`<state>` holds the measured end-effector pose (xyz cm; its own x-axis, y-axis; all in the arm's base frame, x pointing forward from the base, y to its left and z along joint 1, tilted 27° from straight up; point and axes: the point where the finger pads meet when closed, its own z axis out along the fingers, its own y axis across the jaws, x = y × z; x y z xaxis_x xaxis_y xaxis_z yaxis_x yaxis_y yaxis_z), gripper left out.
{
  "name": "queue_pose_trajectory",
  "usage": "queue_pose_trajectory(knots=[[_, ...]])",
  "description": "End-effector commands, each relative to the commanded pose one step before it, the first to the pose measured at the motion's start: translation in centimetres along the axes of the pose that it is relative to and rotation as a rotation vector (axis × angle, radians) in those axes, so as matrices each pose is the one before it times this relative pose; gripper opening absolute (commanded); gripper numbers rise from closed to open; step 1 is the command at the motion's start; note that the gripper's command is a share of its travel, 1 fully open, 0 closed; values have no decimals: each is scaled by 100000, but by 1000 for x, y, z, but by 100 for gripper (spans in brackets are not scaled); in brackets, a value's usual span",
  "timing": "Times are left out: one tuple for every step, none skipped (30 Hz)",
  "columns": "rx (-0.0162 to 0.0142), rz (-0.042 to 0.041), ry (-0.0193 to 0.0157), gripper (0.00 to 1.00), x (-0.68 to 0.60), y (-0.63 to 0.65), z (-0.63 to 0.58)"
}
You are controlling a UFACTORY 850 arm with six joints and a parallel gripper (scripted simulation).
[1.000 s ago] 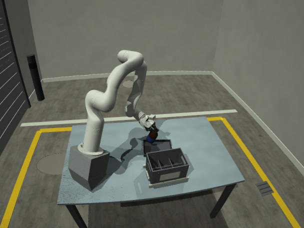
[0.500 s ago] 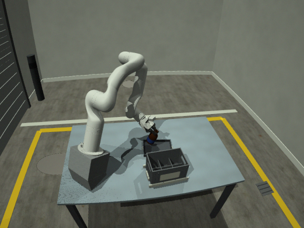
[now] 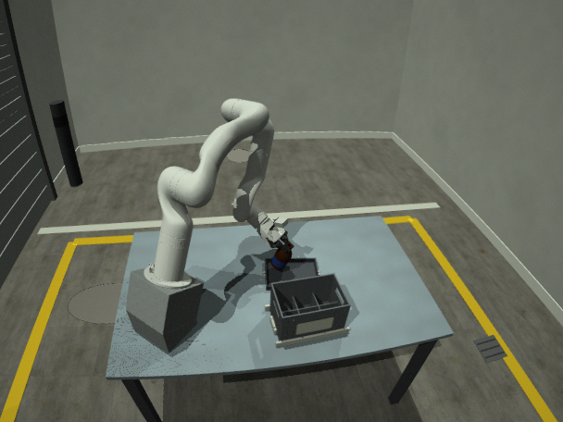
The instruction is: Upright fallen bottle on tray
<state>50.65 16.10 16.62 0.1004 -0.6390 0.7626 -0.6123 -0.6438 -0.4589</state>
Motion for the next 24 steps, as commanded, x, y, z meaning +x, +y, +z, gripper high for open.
queue_pose_trajectory(knots=[[60,74,72,0,-398,-40,248],[0,0,0,0,-95,0,55],[0,0,0,0,-93,0,54],[0,0,0,0,-91,1,53],[0,0,0,0,-89,0,51],[0,0,0,0,-86,0,50],[0,0,0,0,-83,0,48],[0,0,0,0,0,0,0],[0,0,0,0,0,0,0],[0,0,0,0,-80,0,46],[0,0,0,0,-77,0,45],[0,0,0,0,-74,0,43],[0,0,0,0,-71,0,41],[0,0,0,0,-68,0,39],[0,0,0,0,-65,0,37],[0,0,0,0,-61,0,35],[0,0,0,0,-58,0,33],[0,0,0,0,-54,0,31],[0,0,0,0,-51,0,29],[0,0,0,0,-47,0,27],[0,0,0,0,-44,0,25],[0,0,0,0,-40,0,23],[0,0,0,0,-36,0,21],[0,0,0,0,-33,0,19]])
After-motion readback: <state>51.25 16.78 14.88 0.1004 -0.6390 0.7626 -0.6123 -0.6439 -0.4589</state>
